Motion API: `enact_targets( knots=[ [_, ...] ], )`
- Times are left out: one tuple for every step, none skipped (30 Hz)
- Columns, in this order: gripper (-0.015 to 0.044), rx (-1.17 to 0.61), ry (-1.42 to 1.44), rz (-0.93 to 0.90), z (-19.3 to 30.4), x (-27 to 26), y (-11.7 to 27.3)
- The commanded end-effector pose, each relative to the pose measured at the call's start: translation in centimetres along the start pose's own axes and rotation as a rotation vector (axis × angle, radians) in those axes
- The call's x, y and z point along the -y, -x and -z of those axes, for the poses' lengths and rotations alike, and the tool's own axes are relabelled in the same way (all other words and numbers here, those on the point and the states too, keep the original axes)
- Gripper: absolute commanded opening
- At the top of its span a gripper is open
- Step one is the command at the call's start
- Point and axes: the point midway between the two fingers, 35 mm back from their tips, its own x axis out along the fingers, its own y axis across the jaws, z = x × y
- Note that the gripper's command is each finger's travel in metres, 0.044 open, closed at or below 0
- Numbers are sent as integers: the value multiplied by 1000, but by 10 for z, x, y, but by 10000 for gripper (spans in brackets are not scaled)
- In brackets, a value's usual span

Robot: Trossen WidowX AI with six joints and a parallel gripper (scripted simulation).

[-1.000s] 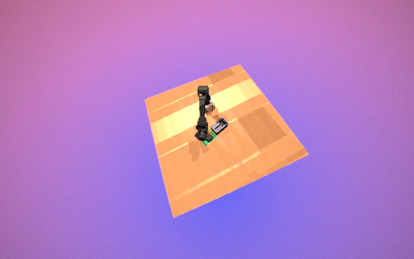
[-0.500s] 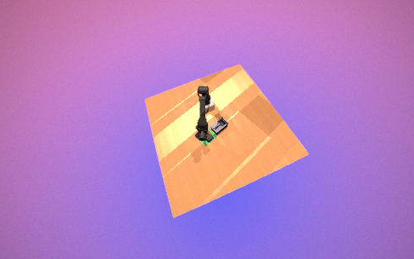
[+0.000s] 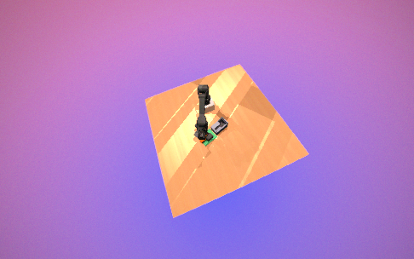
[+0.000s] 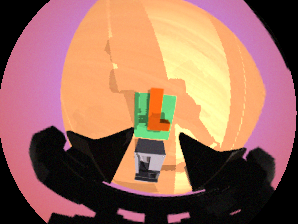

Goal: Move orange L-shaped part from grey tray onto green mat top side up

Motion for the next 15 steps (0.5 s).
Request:
enact_targets(
  knots=[
    [400, 15, 2, -24, 0, -1, 50],
    [400, 15, 2, -24, 0, -1, 52],
    [400, 15, 2, -24, 0, -1, 52],
    [400, 15, 2, -24, 0, -1, 52],
    [400, 15, 2, -24, 0, -1, 52],
    [400, 15, 2, -24, 0, -1, 52],
    [400, 30, -1, -33, -3, -3, 48],
    [400, 30, -1, -33, -3, -3, 48],
    [400, 30, -1, -33, -3, -3, 48],
    [400, 30, -1, -33, -3, -3, 48],
    [400, 30, -1, -33, -3, -3, 48],
    [400, 30, -1, -33, -3, -3, 48],
    [400, 30, -1, -33, -3, -3, 48],
    [400, 30, -1, -33, -3, -3, 48],
    [400, 30, -1, -33, -3, -3, 48]
  ],
)
